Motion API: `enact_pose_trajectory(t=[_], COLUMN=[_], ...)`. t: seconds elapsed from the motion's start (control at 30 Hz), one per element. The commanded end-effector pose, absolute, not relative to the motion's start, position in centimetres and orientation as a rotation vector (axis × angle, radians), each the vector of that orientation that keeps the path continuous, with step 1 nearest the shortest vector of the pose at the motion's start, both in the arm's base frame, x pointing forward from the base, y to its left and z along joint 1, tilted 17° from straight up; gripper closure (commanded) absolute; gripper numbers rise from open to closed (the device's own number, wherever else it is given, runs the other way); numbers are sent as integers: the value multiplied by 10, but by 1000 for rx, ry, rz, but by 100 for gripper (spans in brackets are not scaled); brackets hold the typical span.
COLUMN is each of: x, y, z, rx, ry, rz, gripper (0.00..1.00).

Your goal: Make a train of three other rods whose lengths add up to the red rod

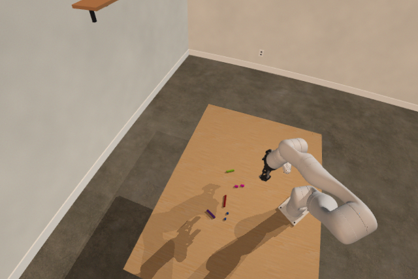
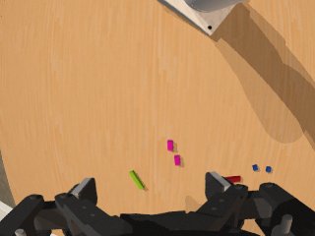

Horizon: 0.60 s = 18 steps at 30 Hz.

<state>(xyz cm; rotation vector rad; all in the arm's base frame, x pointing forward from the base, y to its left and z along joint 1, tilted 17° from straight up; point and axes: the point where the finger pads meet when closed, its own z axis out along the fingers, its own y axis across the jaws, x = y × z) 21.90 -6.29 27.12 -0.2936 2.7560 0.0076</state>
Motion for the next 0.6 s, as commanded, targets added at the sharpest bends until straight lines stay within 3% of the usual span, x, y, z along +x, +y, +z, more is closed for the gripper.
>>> enact_pose_trajectory(t=[0.0, 0.57], x=[219, 232], y=[-63, -49], z=[272, 274], rx=[-298, -489], ry=[2755, 2721], rz=[7, -24], gripper=[0, 0])
